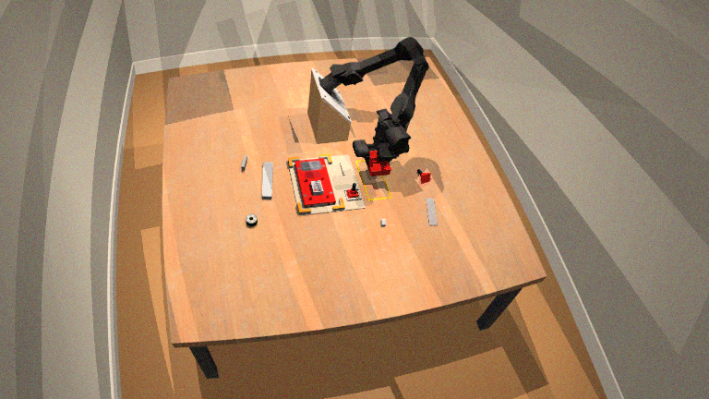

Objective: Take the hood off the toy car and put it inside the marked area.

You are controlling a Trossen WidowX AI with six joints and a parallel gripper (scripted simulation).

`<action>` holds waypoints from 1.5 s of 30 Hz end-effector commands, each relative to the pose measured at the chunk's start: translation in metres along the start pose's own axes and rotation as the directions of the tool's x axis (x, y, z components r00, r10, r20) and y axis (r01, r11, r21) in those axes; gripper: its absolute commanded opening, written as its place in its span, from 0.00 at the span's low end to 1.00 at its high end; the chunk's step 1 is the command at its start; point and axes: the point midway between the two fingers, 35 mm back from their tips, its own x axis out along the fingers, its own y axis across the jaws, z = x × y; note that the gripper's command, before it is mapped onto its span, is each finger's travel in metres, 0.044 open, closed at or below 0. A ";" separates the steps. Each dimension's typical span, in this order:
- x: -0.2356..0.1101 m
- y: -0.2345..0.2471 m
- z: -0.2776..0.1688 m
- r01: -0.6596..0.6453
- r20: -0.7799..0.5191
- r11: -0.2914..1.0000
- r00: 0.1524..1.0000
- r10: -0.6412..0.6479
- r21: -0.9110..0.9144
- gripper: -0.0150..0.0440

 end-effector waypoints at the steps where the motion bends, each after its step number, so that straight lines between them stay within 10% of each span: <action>1: 0.005 -0.002 -0.001 0.004 -0.006 1.000 1.000 -0.004 0.006 0.25; 45: 0.032 -0.001 -0.002 0.003 -0.007 1.000 1.000 -0.003 0.007 0.25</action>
